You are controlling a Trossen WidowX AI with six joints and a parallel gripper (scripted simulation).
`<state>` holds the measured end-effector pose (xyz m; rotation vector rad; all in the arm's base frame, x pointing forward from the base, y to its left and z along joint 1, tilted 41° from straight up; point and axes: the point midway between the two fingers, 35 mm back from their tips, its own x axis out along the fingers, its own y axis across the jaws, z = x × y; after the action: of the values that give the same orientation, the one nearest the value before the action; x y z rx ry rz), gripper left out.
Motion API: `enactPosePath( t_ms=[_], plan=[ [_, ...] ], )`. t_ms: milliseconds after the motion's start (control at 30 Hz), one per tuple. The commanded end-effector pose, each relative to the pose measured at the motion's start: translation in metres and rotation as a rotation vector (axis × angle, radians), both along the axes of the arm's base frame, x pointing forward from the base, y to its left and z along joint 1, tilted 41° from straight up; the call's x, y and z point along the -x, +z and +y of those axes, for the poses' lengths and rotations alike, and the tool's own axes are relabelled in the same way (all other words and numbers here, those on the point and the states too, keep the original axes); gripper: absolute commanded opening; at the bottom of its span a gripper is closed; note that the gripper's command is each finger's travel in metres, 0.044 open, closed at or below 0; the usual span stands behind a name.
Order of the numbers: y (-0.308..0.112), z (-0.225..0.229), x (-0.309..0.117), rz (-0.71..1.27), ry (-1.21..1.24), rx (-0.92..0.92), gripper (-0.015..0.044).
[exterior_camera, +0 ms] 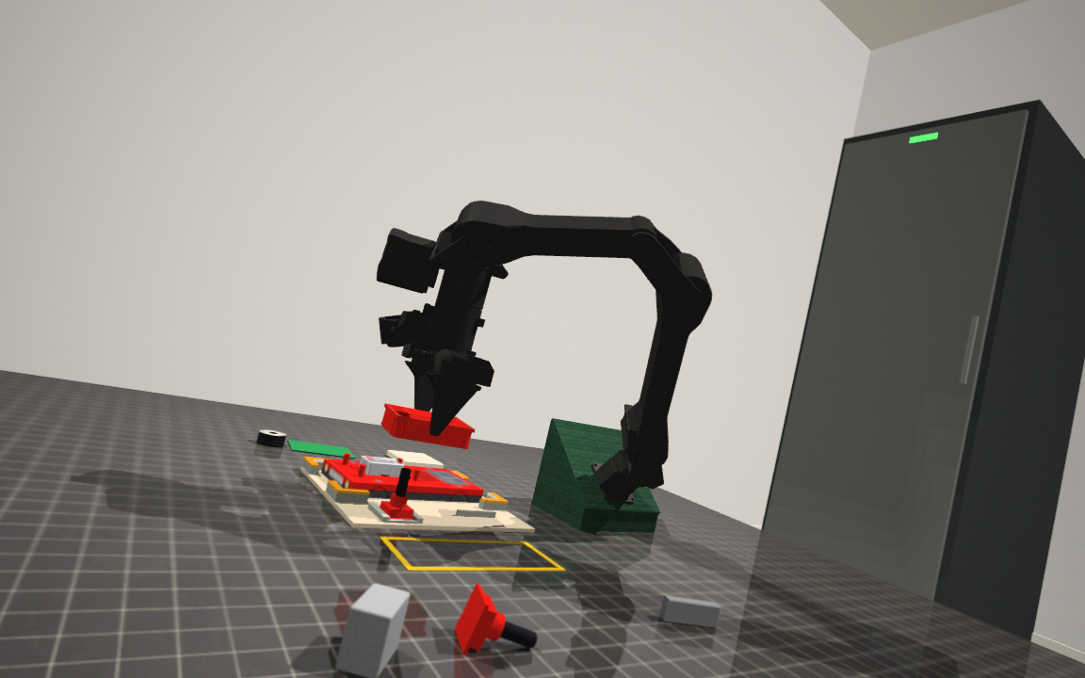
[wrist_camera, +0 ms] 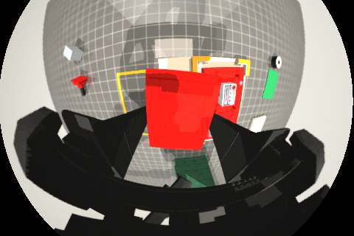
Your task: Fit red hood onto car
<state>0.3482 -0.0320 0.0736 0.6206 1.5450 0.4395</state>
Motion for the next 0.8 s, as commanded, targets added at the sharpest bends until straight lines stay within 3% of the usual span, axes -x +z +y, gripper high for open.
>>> enactPosePath(
  t_ms=[0,433,767],
  plan=[
    [-0.019,-0.022,-0.003,-0.025,0.034,0.000,0.0000],
    [-0.074,-0.081,0.001,-0.126,0.160,-0.031,0.0000],
    [-0.081,-0.077,0.002,-0.133,0.167,-0.033,0.0000]
  ],
)
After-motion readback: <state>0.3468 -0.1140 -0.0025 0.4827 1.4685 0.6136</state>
